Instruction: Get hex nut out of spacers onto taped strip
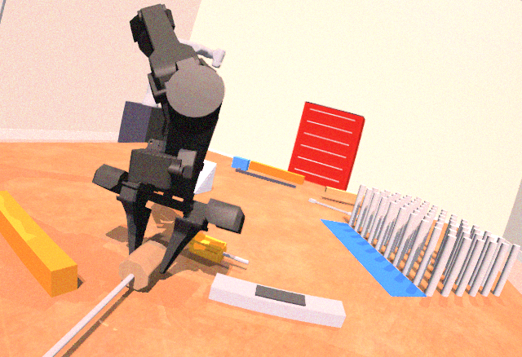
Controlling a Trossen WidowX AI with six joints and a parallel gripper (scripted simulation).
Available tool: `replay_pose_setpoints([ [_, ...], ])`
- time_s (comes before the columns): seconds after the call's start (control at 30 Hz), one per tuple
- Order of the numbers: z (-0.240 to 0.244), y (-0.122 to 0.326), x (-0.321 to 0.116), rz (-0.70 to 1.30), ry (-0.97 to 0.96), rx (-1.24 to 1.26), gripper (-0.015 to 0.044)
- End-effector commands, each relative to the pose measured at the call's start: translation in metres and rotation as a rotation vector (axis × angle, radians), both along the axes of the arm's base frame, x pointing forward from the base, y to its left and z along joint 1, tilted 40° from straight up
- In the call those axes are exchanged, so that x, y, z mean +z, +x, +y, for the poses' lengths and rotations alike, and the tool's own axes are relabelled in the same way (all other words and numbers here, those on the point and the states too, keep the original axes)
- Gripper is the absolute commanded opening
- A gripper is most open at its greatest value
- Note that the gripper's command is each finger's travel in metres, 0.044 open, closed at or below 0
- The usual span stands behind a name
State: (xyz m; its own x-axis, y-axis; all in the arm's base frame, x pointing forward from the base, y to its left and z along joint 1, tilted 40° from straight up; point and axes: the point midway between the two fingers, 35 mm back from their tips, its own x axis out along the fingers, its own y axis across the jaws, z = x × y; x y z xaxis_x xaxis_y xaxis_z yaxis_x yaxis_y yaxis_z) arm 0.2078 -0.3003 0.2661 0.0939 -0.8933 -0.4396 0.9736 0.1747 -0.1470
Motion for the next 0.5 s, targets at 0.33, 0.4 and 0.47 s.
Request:
replay_pose_setpoints([
  [0.33,0.041,0.014,0.051,-0.013,0.016,-0.005,0.0000],
  [0.4,0.047,0.014,0.058,-0.013,0.017,-0.006,0.0000],
  [0.47,0.053,0.014,0.065,-0.013,0.017,-0.006,0.0000],
])
